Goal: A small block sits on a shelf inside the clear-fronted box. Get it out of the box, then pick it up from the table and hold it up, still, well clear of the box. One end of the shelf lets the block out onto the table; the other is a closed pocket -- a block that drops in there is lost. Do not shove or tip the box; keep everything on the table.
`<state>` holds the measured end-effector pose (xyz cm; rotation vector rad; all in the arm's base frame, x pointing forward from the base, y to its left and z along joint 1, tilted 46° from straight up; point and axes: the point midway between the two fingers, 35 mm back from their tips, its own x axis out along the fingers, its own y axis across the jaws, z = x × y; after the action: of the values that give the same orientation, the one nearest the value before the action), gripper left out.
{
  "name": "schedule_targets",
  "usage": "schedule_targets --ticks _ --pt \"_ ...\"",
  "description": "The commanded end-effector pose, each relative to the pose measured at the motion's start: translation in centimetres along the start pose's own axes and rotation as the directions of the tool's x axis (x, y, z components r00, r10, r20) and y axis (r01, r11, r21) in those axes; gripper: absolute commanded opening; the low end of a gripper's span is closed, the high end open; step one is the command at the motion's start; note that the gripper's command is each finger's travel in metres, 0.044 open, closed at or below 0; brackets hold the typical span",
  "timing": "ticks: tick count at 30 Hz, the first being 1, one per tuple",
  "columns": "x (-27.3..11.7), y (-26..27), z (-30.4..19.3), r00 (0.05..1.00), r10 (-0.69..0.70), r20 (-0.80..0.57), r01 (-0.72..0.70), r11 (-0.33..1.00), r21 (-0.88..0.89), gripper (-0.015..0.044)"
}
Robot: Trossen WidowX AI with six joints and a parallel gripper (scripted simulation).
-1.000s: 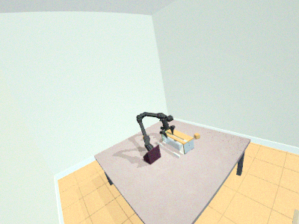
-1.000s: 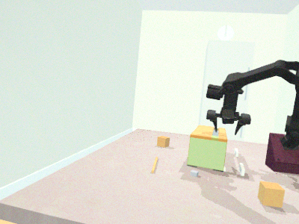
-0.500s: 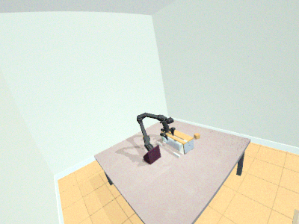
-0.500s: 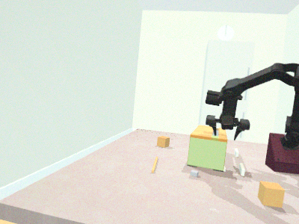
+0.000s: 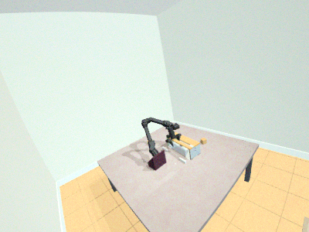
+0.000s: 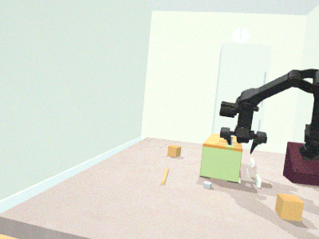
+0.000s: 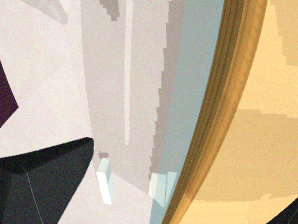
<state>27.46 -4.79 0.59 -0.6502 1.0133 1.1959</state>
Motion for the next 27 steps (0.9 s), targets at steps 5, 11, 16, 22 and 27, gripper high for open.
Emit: schedule_targets --ticks 5,11,16,22,27 --pt "0.4 0.0 -1.1 1.0 0.0 -0.001 0.0 1.0 0.0 0.04" --pt "0.8 0.0 -2.3 1.0 0.0 -0.001 0.0 1.0 0.0 0.04" --pt "1.2 0.0 -3.3 1.0 0.0 -0.002 0.0 1.0 0.0 0.04" --pt "1.6 0.0 -4.5 1.0 0.0 -0.002 0.0 1.0 0.0 0.04" --pt "2.0 0.0 -5.6 1.0 -0.001 -0.003 0.001 1.0 0.0 0.04"
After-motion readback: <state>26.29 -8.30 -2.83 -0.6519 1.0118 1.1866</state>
